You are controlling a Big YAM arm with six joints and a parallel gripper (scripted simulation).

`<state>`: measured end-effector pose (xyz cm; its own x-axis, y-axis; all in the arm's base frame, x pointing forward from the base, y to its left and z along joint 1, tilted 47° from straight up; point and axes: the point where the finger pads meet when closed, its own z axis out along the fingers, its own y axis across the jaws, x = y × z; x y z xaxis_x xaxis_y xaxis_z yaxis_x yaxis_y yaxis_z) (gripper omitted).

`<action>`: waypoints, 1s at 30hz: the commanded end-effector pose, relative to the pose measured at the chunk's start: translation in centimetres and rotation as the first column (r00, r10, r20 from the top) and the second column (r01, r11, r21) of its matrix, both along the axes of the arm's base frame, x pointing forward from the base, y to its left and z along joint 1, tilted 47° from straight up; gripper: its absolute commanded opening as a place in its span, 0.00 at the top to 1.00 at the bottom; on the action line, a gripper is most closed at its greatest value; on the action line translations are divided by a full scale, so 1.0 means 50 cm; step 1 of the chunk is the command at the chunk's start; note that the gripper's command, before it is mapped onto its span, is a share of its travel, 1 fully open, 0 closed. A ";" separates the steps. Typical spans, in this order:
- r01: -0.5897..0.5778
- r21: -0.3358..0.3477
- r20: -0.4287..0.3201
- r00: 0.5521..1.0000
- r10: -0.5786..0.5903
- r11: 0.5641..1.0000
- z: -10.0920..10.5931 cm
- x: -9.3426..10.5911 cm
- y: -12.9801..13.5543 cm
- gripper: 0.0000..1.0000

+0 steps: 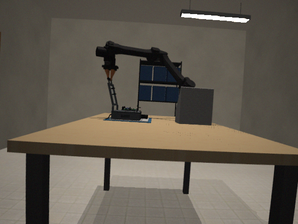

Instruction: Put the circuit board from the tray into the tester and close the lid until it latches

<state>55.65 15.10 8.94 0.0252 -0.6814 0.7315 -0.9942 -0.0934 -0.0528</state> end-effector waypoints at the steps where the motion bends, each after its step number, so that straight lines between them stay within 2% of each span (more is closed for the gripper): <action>1: -0.008 0.017 0.035 0.999 0.008 1.000 0.035 -0.005 0.020 1.00; 30: -0.023 0.014 0.025 0.999 0.023 1.000 0.037 -0.037 0.038 1.00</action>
